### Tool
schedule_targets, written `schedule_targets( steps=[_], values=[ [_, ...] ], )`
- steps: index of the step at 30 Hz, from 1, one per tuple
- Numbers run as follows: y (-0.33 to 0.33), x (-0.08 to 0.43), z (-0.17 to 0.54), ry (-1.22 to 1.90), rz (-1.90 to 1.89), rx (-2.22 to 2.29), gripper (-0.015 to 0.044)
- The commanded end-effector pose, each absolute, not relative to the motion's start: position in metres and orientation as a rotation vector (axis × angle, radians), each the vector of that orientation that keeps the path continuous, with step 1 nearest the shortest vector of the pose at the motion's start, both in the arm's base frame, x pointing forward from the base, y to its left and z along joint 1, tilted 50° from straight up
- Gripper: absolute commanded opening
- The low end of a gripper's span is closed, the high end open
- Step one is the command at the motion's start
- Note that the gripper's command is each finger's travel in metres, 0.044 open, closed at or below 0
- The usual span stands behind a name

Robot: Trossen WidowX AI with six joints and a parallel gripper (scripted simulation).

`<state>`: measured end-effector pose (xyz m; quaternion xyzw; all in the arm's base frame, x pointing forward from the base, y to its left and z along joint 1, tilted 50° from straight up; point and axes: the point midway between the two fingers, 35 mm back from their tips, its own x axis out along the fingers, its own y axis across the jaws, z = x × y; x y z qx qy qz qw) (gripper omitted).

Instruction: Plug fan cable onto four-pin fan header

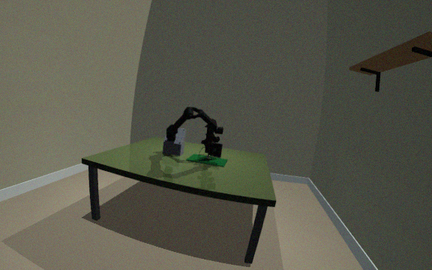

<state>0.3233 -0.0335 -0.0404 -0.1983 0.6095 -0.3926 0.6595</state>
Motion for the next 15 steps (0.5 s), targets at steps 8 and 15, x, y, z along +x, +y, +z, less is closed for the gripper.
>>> schedule_targets(
  steps=[8,15],
  values=[
    [-0.0283,0.3306,-0.048,1.435,-0.807,-0.532,0.0],
    [-0.0277,0.3333,-0.0474,1.436,-0.805,-0.534,0.0]
  ],
)
